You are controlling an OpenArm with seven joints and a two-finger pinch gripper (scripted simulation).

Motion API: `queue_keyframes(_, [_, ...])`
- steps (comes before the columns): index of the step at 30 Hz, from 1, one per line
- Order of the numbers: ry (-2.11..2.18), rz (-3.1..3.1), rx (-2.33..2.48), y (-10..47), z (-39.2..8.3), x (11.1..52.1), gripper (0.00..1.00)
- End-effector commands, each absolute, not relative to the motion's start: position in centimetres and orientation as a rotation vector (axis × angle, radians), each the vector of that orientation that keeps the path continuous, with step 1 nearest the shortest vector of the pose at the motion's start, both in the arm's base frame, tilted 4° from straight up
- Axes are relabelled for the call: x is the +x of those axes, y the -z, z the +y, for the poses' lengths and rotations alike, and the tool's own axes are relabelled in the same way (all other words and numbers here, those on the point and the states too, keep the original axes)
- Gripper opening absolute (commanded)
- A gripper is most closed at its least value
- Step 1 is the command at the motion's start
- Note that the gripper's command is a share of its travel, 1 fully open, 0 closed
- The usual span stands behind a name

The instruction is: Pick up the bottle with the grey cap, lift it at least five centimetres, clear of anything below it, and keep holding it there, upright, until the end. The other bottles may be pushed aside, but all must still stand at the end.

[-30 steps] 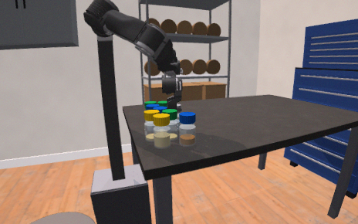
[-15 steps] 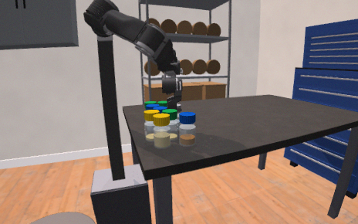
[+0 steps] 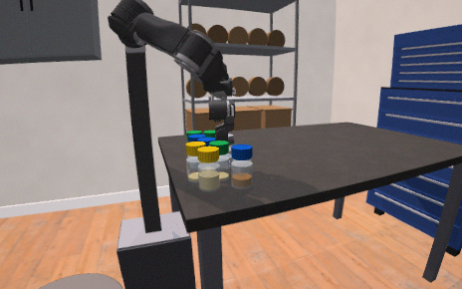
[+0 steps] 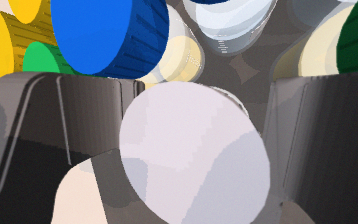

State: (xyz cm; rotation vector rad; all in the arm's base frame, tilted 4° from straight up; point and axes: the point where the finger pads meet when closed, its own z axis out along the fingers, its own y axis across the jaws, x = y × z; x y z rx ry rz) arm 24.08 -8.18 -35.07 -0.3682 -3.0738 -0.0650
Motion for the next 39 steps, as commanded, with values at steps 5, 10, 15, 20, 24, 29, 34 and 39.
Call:
queue_keyframes(5, [0.069, -3.079, -0.373, 33.6, -8.2, 24.3, 0.00])
queue_keyframes(10, [0.071, -3.080, -0.374, 32.6, -8.3, 24.4, 0.00])
queue_keyframes(15, [0.071, -3.080, -0.374, 32.6, -8.3, 24.4, 0.00])
queue_keyframes(20, [0.074, -3.080, -0.373, 31.6, -8.3, 24.4, 0.00])
queue_keyframes(24, [0.071, -3.081, -0.375, 30.6, -8.4, 24.5, 0.00])
queue_keyframes(29, [0.069, -3.082, -0.377, 30.1, -8.4, 24.5, 0.00])
queue_keyframes(34, [0.074, -3.081, -0.373, 30.0, -8.4, 24.5, 0.00])
queue_keyframes(39, [0.070, -3.081, -0.376, 29.4, -8.4, 24.6, 0.00])
